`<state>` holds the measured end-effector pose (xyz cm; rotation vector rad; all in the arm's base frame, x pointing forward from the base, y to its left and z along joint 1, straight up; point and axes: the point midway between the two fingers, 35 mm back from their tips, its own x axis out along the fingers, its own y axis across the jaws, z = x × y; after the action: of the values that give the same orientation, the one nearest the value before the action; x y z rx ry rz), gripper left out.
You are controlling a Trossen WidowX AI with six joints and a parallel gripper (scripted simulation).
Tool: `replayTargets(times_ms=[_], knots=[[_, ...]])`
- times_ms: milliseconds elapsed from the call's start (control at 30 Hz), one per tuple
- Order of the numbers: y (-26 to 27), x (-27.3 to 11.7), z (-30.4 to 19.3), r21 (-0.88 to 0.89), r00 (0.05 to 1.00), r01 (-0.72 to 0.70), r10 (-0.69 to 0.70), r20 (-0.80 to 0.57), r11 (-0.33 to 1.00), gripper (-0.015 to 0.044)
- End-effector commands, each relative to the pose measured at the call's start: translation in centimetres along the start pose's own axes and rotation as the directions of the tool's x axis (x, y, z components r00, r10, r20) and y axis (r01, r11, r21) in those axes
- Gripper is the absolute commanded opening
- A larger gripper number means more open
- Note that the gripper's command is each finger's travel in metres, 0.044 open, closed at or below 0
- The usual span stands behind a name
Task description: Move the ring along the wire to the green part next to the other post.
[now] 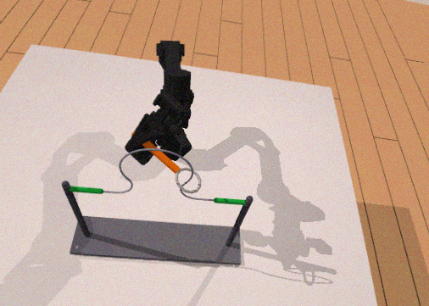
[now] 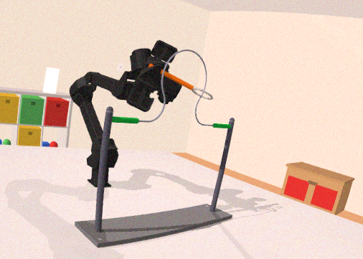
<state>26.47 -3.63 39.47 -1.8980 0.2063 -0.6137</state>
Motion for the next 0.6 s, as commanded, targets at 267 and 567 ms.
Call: replayTargets(times_ms=[267,567], knots=[[1.0,0.0,0.0,-0.034,1.0,0.016,-0.016,0.006,0.999,-0.015],[2.8,-0.2,-0.2,0.037,1.0,-0.029,0.029,-0.003,0.999,-0.015]])
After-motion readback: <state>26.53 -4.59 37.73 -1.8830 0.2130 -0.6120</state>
